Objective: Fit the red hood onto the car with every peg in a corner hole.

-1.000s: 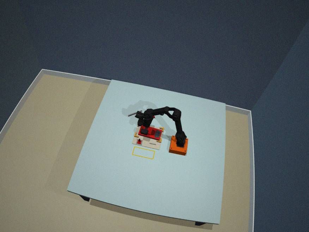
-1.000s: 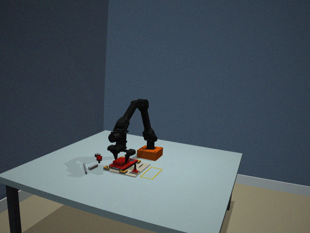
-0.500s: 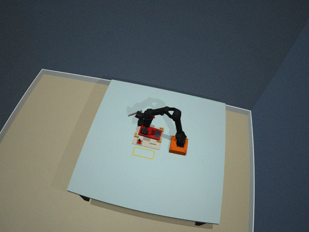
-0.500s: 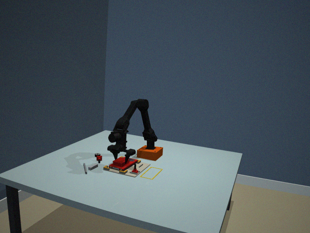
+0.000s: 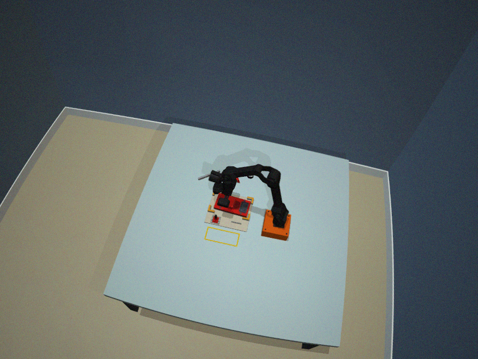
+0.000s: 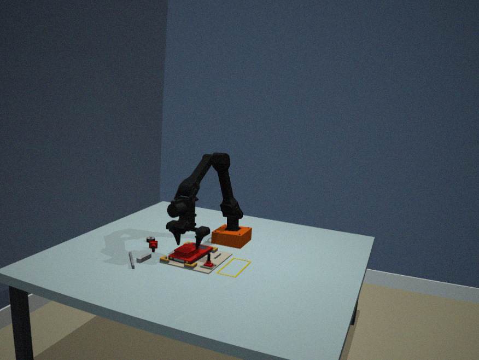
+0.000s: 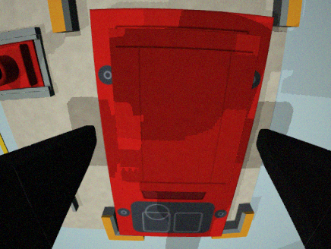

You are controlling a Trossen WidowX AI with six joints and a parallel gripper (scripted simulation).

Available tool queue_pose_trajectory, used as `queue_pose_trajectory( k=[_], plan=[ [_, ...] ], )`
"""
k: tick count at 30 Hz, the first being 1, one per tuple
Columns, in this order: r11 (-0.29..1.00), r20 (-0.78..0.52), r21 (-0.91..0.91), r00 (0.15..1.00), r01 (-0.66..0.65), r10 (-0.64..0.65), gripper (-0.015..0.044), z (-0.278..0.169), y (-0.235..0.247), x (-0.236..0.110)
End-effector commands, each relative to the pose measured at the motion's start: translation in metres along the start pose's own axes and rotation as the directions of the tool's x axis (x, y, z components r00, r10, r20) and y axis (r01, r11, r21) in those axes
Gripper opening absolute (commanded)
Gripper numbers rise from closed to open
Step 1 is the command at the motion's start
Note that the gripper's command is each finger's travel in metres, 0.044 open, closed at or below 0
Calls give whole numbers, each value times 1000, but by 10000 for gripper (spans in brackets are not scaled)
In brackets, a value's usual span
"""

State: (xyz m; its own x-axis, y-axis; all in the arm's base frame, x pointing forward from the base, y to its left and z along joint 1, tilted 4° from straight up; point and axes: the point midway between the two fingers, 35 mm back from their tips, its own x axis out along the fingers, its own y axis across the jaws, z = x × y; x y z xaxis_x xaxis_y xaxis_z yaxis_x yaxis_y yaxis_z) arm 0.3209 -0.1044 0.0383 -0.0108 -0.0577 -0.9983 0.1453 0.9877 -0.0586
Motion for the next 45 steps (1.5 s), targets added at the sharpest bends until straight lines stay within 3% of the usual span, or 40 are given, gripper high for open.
queue_pose_trajectory(
  k=[1,4,45],
  plan=[
    [1000,21,6,1000,7,-7,440,3,0,-41],
    [1000,19,6,1000,7,-7,440,2,0,-55],
    [1000,19,6,1000,7,-7,440,2,0,-55]
  ],
)
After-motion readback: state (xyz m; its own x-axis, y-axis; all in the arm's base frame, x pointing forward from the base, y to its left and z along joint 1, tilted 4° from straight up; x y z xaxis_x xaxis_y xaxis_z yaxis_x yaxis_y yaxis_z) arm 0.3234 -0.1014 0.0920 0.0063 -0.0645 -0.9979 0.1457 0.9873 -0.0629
